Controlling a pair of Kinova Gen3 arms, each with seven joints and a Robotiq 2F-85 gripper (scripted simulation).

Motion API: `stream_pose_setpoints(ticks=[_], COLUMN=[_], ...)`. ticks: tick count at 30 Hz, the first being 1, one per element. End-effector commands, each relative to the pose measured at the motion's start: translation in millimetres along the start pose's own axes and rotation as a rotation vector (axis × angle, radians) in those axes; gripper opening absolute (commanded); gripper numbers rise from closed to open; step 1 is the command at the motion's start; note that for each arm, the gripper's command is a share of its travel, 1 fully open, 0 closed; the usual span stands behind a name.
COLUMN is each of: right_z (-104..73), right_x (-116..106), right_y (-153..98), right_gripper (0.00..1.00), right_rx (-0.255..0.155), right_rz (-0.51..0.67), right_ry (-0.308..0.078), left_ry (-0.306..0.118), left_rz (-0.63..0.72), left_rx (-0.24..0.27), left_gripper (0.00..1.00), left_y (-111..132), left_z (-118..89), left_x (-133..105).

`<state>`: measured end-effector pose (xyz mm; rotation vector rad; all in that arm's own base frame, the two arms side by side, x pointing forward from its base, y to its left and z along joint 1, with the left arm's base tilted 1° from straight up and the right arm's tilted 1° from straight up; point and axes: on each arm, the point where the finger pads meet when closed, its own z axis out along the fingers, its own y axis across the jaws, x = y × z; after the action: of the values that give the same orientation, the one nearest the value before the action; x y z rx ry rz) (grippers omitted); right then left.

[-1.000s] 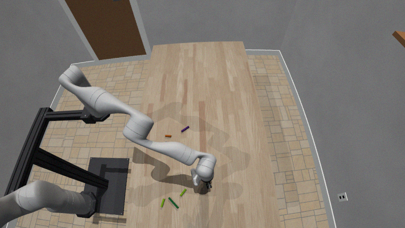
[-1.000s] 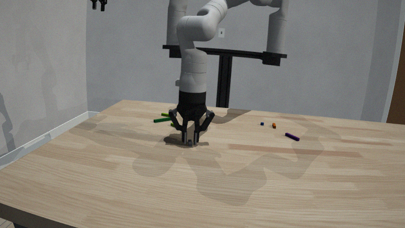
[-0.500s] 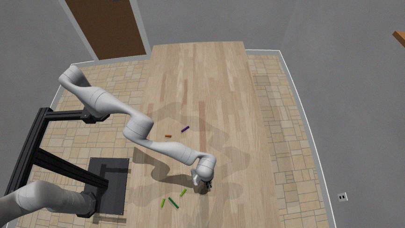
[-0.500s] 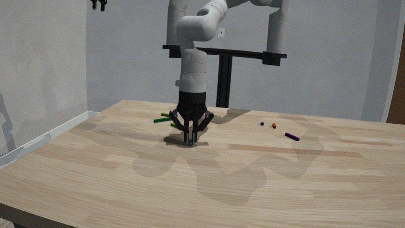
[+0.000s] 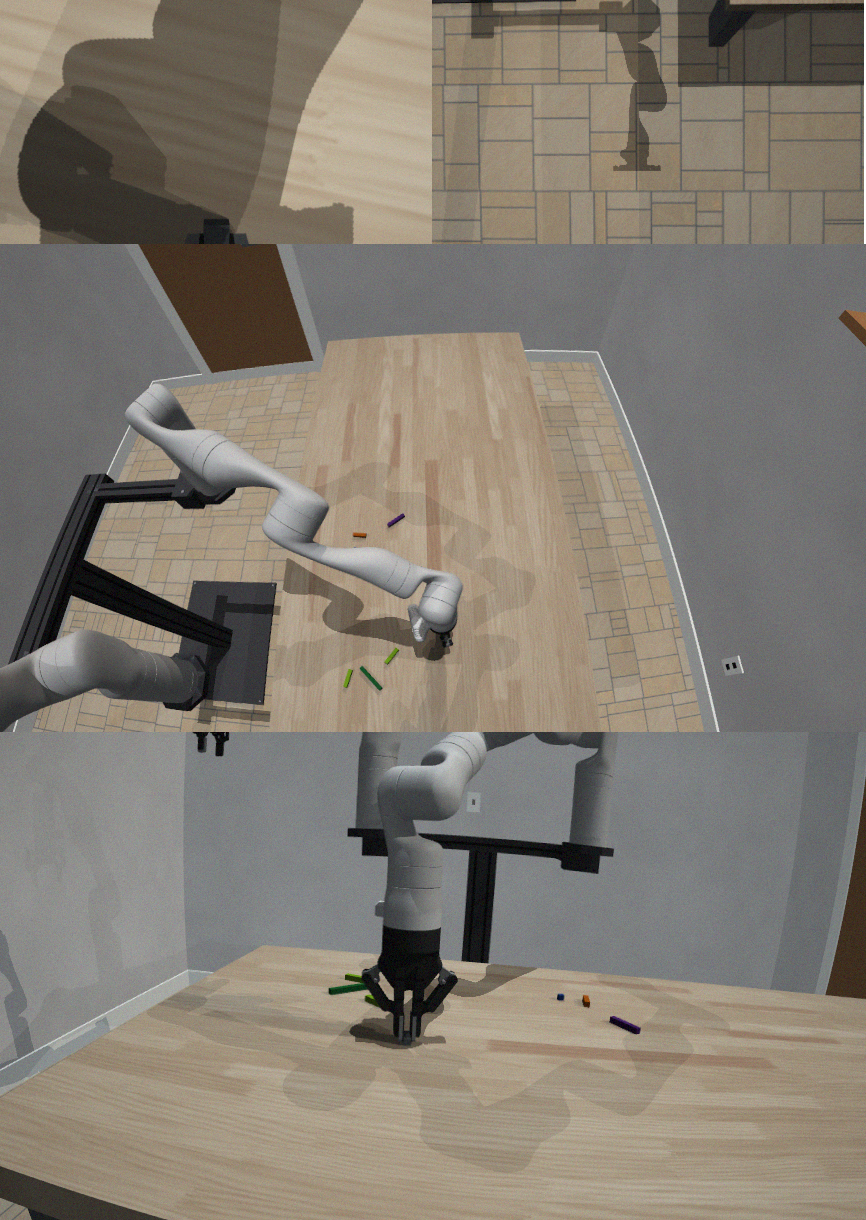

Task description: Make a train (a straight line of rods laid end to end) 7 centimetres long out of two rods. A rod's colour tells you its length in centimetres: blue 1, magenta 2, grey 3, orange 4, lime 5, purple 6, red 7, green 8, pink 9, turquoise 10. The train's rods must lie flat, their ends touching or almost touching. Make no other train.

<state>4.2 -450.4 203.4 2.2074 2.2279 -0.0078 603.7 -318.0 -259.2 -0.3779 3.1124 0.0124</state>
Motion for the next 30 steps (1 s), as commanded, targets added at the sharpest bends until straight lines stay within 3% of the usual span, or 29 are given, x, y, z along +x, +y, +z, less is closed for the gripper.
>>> stream_pose_setpoints(ticks=[1, 14, 22, 24, 30], right_z=[-0.6, -0.6, -0.6, -0.6, -0.6], right_x=[-0.3, -0.3, -0.3, -0.3, -0.3], right_y=[0.0, 0.0, 0.0, 0.0, 0.0], right_gripper=[1.0, 1.0, 1.0, 1.0, 1.0], right_rx=[0.0, 0.0, 0.0, 0.0, 0.0], right_rz=[0.0, 0.0, 0.0, 0.0, 0.0], right_ry=[-0.002, -0.002, -0.002, -0.002, -0.002], left_ry=[-0.002, -0.002, -0.002, -0.002, -0.002], left_rz=[0.0, 0.0, 0.0, 0.0, 0.0], left_rx=[0.002, 0.002, 0.002, 0.002, 0.002], left_gripper=[0.175, 0.175, 0.175, 0.175, 0.175], left_y=[-0.9, -0.9, -0.8, -0.8, -0.8], left_z=[-1.5, -9.8, -56.4, -56.4, -94.5], left_x=[-0.9, -0.9, -0.8, -0.8, -0.8])
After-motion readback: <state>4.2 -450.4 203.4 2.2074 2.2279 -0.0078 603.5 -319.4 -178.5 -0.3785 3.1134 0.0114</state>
